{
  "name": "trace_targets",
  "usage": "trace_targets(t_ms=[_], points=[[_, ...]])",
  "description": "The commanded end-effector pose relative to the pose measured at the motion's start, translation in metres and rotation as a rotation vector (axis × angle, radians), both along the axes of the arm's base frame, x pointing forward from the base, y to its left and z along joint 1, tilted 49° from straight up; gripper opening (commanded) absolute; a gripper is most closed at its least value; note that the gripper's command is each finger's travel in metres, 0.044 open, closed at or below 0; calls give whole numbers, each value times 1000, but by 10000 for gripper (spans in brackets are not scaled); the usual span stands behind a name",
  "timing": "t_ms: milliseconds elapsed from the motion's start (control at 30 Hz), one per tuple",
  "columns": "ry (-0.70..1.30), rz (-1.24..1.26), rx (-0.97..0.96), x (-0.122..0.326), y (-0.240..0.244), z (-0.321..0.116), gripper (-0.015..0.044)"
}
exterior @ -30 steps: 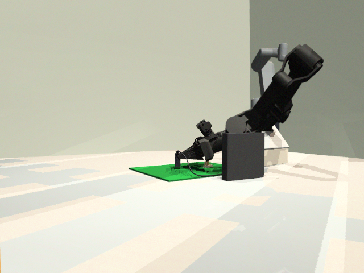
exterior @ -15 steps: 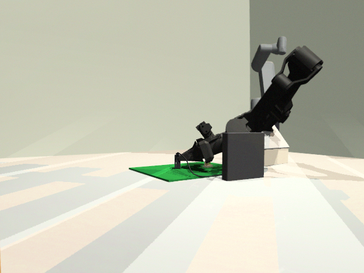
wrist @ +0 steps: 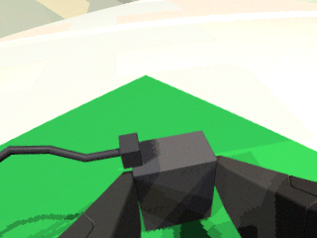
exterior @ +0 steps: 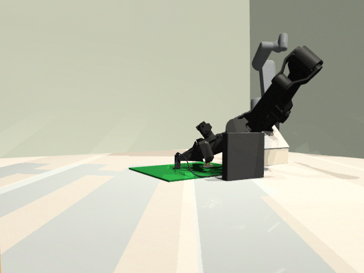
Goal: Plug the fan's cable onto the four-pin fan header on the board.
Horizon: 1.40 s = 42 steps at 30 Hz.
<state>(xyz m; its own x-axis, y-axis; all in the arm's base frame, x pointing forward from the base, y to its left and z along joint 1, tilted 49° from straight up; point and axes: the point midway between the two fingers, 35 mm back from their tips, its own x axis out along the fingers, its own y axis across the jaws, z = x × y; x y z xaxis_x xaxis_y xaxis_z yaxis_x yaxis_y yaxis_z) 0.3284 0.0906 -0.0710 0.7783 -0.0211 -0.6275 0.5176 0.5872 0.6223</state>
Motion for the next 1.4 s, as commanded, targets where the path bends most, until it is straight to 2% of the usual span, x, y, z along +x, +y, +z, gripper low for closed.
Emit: trace_targets(t_ms=[0,667,933,1367], points=[[2,2,-1,0,0,0,0],[2,2,-1,0,0,0,0],[0,0,0,0,0,0,205],[0,0,0,0,0,0,205]])
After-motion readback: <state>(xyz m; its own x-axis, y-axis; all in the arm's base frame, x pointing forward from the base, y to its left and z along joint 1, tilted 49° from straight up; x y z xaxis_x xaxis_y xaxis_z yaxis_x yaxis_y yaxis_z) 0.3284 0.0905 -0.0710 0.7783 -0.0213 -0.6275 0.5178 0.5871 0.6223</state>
